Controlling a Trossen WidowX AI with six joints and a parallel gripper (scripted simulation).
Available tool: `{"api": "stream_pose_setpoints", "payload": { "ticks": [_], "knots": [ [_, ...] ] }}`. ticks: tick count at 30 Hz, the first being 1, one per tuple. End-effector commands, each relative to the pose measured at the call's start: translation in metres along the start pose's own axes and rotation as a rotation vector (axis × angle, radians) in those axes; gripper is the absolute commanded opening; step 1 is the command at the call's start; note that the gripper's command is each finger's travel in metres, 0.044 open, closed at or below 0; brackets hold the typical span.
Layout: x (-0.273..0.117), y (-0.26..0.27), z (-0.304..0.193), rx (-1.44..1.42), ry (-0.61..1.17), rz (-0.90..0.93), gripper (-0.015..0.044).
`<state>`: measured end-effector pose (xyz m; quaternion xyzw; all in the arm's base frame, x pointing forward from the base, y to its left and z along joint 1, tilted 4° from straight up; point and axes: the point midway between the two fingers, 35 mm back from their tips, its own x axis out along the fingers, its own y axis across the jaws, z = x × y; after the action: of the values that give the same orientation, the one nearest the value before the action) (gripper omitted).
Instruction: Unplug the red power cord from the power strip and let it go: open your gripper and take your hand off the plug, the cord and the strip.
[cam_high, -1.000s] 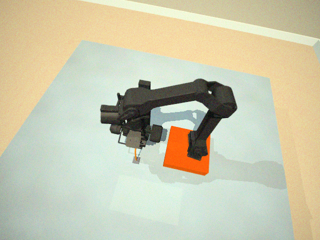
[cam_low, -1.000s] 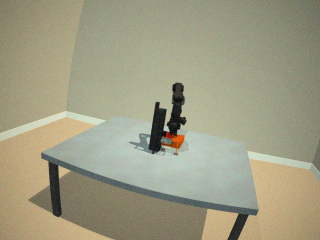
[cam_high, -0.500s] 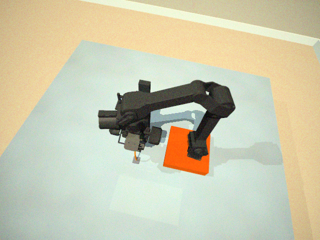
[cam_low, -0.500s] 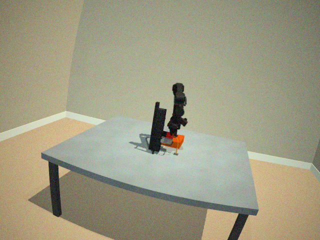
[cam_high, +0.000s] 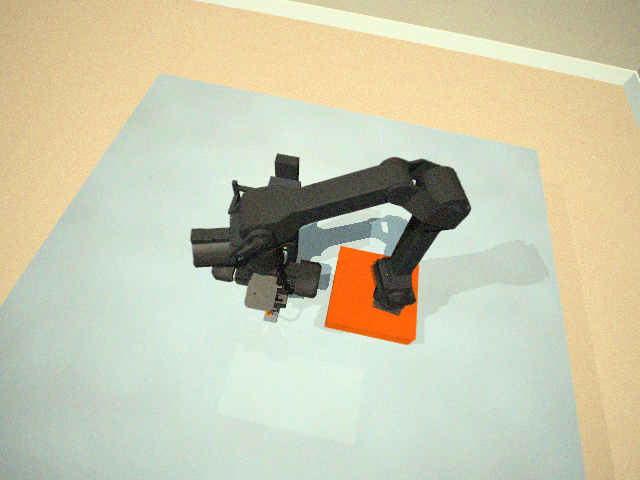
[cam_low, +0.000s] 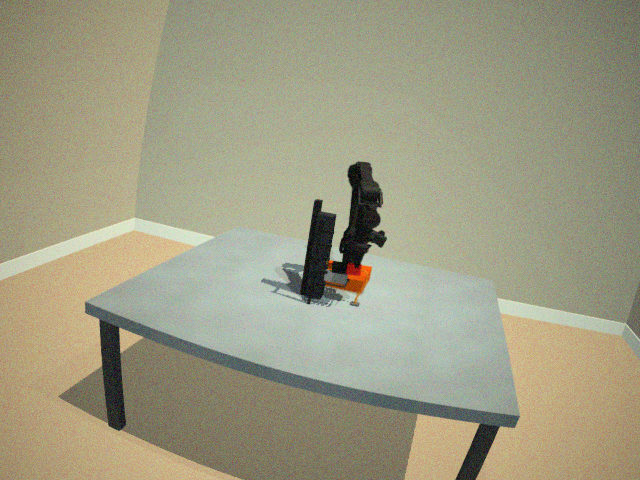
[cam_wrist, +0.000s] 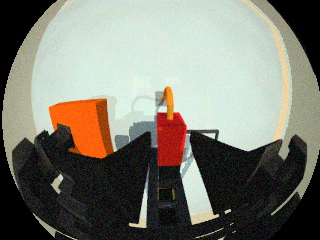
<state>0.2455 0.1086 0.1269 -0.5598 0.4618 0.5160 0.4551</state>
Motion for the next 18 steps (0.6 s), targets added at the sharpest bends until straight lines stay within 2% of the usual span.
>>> {"api": "stream_pose_setpoints", "payload": {
  "ticks": [1, 8, 12, 18],
  "knots": [
    [0.000, 0.000, -0.001, -0.006, 0.000, -0.002, 0.0263],
    [-0.004, -0.001, 0.019, -0.006, -0.002, -0.002, 0.0440],
    [-0.012, 0.000, 0.057, -0.006, -0.006, -0.002, 0.0440],
    [-0.012, 0.001, 0.060, -0.006, -0.006, -0.002, 0.0440]
  ]
}}
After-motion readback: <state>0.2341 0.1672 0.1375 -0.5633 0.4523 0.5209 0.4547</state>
